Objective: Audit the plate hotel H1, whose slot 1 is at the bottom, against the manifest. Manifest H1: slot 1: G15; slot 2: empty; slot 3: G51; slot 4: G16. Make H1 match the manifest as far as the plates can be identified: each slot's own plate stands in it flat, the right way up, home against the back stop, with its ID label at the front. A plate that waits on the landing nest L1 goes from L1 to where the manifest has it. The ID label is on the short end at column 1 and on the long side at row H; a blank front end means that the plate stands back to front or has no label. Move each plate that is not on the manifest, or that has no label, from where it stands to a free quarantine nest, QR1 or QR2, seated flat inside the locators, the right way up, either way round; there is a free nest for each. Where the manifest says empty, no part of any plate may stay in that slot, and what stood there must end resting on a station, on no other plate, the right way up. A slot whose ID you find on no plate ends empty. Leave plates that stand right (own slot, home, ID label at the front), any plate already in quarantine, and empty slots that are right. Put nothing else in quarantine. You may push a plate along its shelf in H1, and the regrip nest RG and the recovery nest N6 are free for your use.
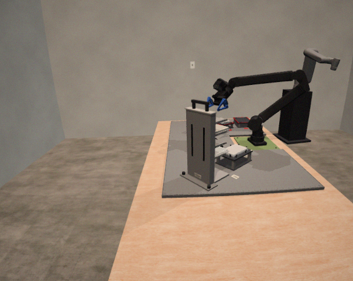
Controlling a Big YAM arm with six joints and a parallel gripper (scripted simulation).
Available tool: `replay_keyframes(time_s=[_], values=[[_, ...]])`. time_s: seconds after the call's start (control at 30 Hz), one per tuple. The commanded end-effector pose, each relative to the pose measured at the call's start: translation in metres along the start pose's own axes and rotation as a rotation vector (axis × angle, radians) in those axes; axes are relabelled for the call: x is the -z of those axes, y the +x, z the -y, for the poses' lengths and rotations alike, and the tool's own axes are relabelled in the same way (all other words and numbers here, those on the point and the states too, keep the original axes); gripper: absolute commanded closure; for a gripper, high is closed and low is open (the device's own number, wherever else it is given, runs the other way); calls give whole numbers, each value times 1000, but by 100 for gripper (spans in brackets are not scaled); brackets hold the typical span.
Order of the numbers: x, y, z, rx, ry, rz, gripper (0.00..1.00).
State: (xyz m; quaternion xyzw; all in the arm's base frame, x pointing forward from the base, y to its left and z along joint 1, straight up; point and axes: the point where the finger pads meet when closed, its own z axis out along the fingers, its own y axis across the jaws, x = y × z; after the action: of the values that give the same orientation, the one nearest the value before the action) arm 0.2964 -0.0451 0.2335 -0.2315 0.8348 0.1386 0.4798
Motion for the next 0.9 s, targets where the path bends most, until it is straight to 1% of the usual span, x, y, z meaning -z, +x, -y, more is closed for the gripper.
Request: replay_keyframes(time_s=[0.0, 0.2, 0.23, 0.3, 0.47, 0.6, 0.63, 0.67, 0.7, 0.87], values=[[7, -20, 7, 49, 20, 24, 0], [7, -20, 7, 49, 20, 24, 0], [14, -39, 7, 93, 26, 38, 0], [17, -43, 5, 86, 25, 35, 0], [19, -46, 8, 70, 19, 28, 0], [23, -51, 7, 74, 24, 31, 0], [22, -58, 5, 89, 39, 46, 0], [11, -38, -3, 53, 18, 28, 0], [6, -31, -9, 37, 9, 20, 0], [-3, -36, -22, 37, 9, 24, 0]])
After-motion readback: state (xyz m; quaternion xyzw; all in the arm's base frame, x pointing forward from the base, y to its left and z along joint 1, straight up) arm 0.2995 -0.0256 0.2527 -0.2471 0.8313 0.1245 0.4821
